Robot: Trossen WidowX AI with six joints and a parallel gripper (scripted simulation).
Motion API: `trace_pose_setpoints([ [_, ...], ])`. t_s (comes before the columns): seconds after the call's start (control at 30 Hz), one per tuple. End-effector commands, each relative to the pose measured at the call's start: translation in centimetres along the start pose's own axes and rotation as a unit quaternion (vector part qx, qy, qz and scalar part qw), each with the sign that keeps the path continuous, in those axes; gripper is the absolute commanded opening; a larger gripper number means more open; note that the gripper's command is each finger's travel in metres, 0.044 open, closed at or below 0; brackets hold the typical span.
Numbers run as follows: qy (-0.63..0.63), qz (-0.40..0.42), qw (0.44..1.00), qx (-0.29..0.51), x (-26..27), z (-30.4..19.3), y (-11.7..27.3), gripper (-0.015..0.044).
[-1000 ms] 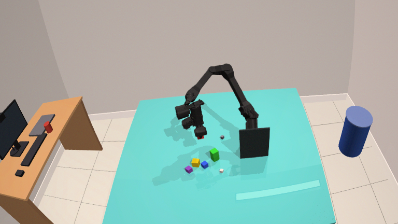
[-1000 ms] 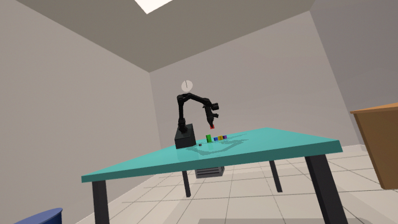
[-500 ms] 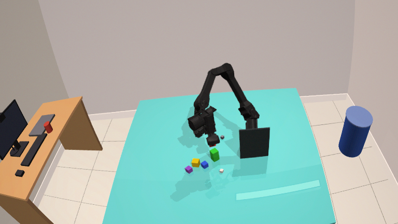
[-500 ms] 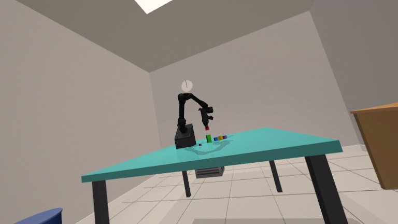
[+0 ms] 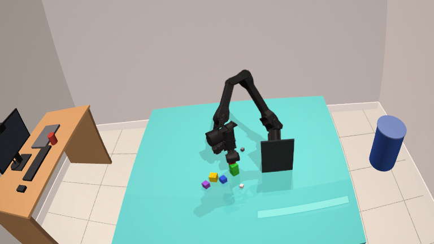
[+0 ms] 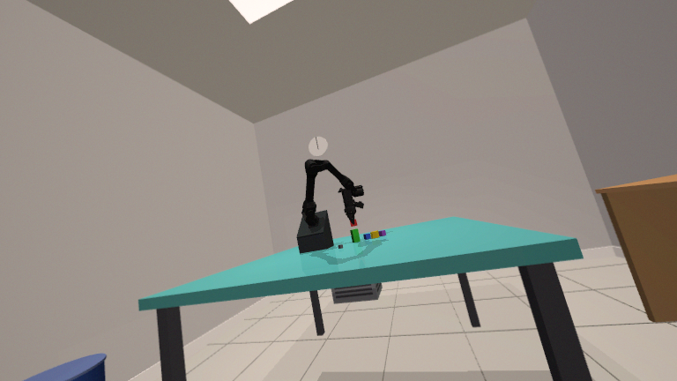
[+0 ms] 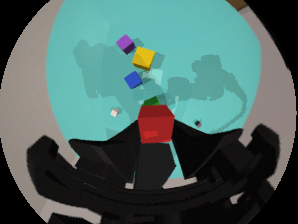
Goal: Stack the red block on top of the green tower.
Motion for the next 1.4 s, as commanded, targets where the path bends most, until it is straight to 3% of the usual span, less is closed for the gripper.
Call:
trace_pose_setpoints([
  [0.0,0.006,-0.006,1.000,0.006,-0.11,-0.37,-1.67,0.0000],
  [1.17,0.006,-0.006,1.000,0.006,-0.09,-0.38,-1.82,0.0000],
  [1.37,0.003,-0.004,1.000,0.006,-0.08,-0.37,-2.00,0.0157],
])
Point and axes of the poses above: the point midway between the two fingers, 35 mm back from their tips, its own y axis back along the fingers, its own x axis across the jaws, z = x × y, the point moved 7 cm from there along y, back along the fingers, and after that the axes turned 12 degrees about -y, right-handed, at the moved point
